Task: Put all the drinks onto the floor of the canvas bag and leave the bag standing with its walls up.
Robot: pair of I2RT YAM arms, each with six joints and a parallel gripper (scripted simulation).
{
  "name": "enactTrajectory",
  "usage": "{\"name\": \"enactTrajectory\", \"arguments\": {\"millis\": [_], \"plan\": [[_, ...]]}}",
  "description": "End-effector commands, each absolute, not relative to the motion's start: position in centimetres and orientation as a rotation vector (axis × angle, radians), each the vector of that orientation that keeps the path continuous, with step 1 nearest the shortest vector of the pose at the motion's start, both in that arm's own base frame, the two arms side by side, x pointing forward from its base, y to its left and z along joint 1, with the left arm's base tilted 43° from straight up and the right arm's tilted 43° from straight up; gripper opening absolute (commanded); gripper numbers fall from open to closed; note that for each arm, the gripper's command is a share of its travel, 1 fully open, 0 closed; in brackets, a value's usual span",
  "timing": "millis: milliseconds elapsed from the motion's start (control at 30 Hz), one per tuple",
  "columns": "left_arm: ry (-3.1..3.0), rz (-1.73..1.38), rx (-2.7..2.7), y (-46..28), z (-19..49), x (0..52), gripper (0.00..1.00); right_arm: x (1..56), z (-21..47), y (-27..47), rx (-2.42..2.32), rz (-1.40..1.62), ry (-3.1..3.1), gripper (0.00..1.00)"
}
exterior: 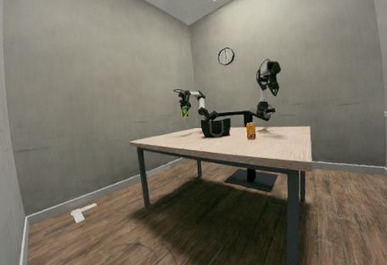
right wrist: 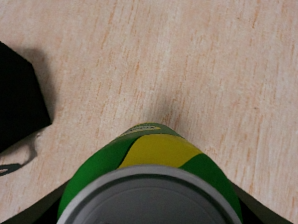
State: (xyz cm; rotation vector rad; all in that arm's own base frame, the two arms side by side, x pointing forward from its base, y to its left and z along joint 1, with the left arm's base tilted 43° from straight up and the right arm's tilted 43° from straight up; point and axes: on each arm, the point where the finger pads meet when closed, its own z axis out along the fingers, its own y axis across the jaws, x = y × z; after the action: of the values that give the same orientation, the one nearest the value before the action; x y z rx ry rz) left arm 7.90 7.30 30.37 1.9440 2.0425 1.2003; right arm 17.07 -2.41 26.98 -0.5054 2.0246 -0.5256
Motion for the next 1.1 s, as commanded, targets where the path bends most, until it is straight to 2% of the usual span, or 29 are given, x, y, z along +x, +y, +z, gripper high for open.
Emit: {"name": "enactTrajectory", "arguments": {"millis": [0, 300, 1067], "plan": [[2.036, 1.222, 1.929, 7.0, 30.8, 7.5, 0.86, 17.0, 27.7, -3.1, -0.289, -0.673, 2.011, 0.70], [2.036, 1.222, 1.929, 7.0, 30.8, 7.5, 0.86, 17.7, 25.4, -0.4, -0.341, -0.656, 2.043, 0.70], [2.036, 1.222, 1.929, 7.0, 30.8, 7.5, 0.86, 17.4, 26.1, -1.1, -0.351, -0.673, 2.044, 0.70]]}}
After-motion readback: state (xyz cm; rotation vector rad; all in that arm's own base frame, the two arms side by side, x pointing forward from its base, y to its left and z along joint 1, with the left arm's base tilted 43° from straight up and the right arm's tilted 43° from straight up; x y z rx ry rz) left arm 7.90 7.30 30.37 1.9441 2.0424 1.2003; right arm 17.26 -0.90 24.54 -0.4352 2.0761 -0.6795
